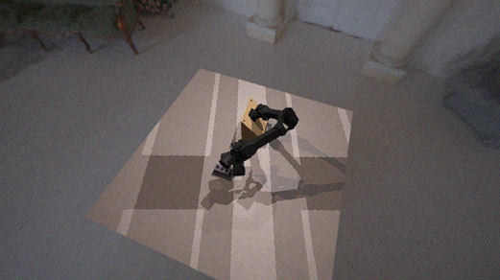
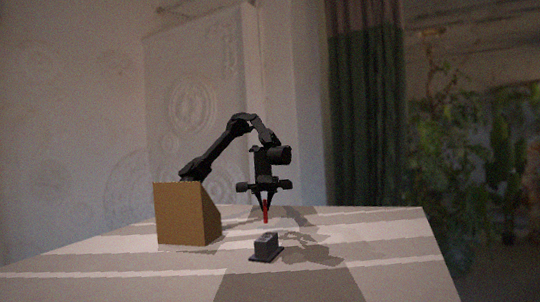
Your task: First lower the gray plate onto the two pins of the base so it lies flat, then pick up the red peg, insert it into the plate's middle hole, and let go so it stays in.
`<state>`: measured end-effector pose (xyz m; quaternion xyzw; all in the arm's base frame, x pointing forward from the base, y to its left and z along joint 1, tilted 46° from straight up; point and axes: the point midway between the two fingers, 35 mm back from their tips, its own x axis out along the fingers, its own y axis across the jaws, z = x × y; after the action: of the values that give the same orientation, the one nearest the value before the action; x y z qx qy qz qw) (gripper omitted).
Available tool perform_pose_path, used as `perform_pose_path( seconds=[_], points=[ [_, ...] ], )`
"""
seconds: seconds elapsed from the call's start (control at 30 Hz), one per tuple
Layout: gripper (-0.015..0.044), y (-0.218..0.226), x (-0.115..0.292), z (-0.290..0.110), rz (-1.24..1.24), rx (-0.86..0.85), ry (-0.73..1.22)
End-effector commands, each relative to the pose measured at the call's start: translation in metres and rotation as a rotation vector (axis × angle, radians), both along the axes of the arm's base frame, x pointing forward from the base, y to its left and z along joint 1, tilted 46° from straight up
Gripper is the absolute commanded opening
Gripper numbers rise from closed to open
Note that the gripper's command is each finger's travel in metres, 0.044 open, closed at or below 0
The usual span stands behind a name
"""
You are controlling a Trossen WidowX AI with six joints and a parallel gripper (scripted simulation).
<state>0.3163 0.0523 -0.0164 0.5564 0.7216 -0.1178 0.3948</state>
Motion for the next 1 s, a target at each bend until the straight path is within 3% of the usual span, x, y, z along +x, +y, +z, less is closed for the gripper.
perform_pose_path(
  seconds=[0.0, 0.97],
  points=[
    [0.0000, -0.010, 0.009, -0.007, 0.002, -0.005, -0.015],
    [0.0000, -0.059, 0.034, -0.067, 0.002, 0.008, -0.021]
  ],
)
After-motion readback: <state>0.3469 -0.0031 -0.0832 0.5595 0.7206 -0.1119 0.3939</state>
